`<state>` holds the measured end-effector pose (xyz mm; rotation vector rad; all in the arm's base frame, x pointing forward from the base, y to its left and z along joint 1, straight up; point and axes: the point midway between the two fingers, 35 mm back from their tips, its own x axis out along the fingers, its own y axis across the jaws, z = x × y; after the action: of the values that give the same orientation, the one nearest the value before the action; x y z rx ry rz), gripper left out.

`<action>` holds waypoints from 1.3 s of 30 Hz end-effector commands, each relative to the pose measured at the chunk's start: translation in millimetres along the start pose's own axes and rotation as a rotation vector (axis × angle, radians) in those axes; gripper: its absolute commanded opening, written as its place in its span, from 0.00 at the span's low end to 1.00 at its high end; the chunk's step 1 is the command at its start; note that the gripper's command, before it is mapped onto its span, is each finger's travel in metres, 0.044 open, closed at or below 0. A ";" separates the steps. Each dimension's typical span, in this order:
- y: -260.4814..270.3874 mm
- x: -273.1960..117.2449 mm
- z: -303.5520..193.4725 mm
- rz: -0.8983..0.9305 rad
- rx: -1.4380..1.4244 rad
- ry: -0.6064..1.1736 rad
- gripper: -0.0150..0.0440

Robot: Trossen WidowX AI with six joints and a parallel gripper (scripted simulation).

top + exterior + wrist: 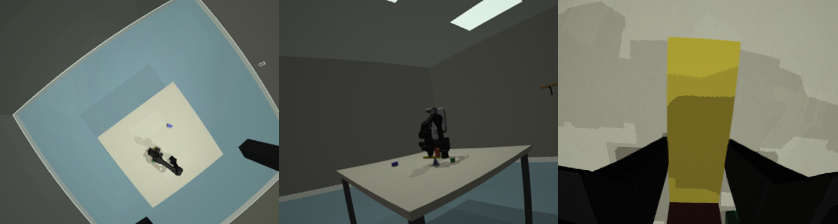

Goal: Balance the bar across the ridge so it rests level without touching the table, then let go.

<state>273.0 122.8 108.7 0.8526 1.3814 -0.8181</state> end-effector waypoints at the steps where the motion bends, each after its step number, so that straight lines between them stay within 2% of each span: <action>1: 0.3 0.6 -0.9 0.001 0.004 0.005 0.25; 39: -0.3 3.8 -0.6 0.001 0.004 0.005 0.25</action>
<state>272.7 122.5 106.1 0.8537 1.3815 -0.8187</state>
